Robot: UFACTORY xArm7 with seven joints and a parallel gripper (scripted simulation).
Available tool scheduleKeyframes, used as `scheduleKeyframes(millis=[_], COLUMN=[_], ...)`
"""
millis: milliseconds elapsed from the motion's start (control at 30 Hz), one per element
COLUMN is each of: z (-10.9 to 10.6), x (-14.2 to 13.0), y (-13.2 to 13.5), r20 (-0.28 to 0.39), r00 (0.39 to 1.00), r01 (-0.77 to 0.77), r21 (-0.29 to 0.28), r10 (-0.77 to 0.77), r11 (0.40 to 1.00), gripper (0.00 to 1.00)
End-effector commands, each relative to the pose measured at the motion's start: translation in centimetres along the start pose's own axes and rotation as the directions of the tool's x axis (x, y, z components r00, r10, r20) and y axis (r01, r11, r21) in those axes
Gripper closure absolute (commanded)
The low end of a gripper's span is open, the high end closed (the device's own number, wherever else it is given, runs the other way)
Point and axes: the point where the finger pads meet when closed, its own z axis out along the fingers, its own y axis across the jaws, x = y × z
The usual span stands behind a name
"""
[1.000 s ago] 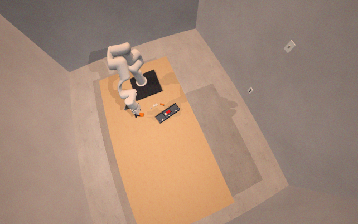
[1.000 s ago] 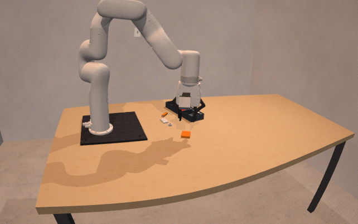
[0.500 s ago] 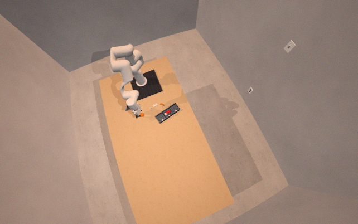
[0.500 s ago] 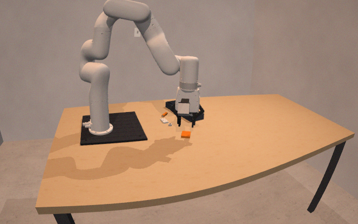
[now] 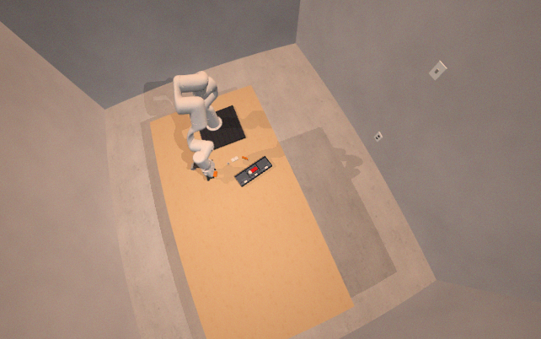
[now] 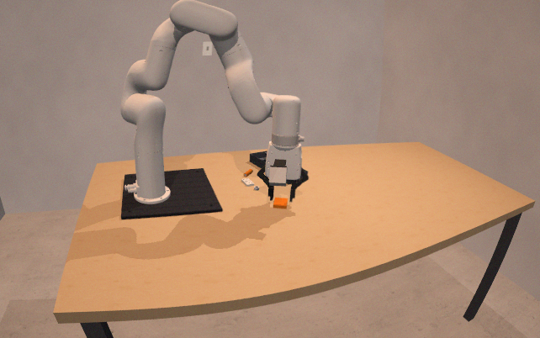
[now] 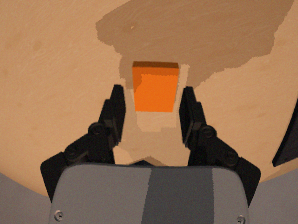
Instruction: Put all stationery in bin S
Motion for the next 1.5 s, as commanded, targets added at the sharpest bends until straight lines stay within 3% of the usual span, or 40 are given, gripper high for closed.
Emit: scheduleKeyframes(millis=[0,1033,1067,1467], z=[0.0,1.2,1.2,1.2], x=[0.0,0.1,0.1,0.1], y=[-0.2,0.0,0.0,0.0], r20=[0.007,0.007,0.007,0.007], r00=[1.0,1.0,1.0,1.0], r01=[0.001,0.001,0.001,0.001], r21=[0.0,0.0,0.0,0.0], r10=[-0.001,-0.001,-0.001,-0.001], r11=[1.0,1.0,1.0,1.0], gripper=[0.44,0.44,1.0,1.0])
